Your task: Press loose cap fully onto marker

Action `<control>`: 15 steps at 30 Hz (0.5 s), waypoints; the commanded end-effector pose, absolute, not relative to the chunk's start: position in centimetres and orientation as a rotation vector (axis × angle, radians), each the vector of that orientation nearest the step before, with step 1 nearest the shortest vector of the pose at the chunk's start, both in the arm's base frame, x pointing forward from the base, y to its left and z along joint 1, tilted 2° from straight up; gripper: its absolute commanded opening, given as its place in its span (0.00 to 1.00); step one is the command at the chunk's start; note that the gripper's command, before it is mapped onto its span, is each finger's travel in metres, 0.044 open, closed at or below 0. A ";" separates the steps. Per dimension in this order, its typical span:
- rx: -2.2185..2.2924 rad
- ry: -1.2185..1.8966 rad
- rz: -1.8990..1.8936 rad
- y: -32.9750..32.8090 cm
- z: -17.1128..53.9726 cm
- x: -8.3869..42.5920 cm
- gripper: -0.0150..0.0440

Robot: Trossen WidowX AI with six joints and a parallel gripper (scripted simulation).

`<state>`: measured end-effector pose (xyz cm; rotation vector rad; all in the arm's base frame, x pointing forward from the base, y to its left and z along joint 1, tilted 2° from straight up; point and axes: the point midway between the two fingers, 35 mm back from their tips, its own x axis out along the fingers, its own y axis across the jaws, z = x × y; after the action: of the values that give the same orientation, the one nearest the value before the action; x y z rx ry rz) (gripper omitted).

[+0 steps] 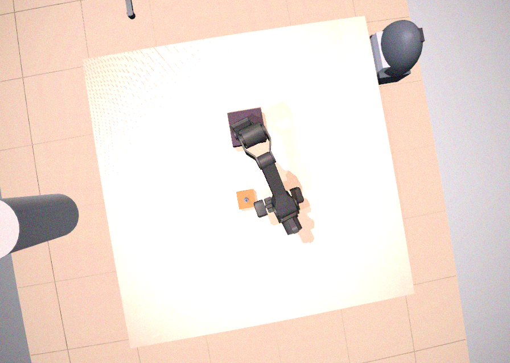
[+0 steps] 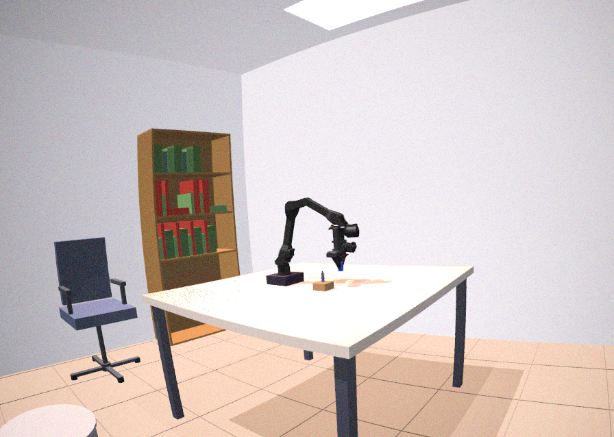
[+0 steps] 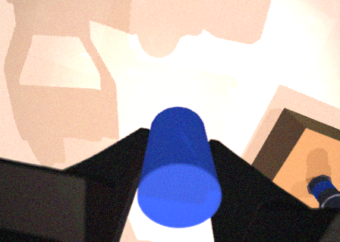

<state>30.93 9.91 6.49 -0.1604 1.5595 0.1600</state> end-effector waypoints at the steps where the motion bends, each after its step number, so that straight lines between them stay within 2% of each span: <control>1: -0.163 1.562 0.160 8.5 7.0 31.0 0.25; 15: -0.167 1.562 0.156 3.5 8.7 30.8 0.25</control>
<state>30.95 4.54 8.38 -0.1615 1.5586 0.1587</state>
